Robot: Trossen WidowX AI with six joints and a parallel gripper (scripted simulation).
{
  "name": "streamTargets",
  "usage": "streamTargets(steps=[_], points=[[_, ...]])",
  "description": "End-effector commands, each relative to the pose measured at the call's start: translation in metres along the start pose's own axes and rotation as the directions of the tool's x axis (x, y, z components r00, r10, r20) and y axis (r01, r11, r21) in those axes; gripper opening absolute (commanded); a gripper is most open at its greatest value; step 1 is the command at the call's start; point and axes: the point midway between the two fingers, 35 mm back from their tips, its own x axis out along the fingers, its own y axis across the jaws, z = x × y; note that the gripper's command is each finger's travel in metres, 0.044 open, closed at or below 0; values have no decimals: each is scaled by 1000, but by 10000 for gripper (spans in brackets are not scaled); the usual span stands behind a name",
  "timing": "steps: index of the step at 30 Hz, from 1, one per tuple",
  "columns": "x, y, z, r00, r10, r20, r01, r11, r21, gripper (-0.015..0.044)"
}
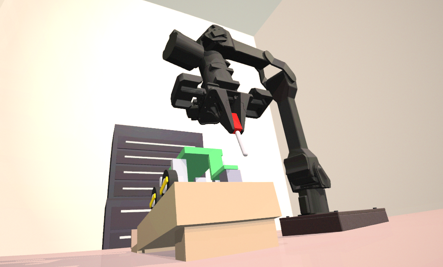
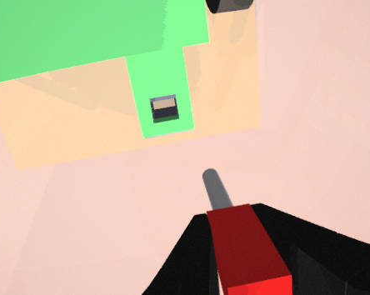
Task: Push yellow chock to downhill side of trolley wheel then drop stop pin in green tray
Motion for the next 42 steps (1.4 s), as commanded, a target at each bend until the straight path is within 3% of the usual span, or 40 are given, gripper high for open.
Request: streamTargets(steps=[1,23,42], points=[[-2,-13,-1,1000,14,-5,-14,1000,-4,0],[-1,-70,-3,1000,10,-5,-10,1000,-2,0],[-5,-65,63,1000,10,1,-10,1000,-2,0]])
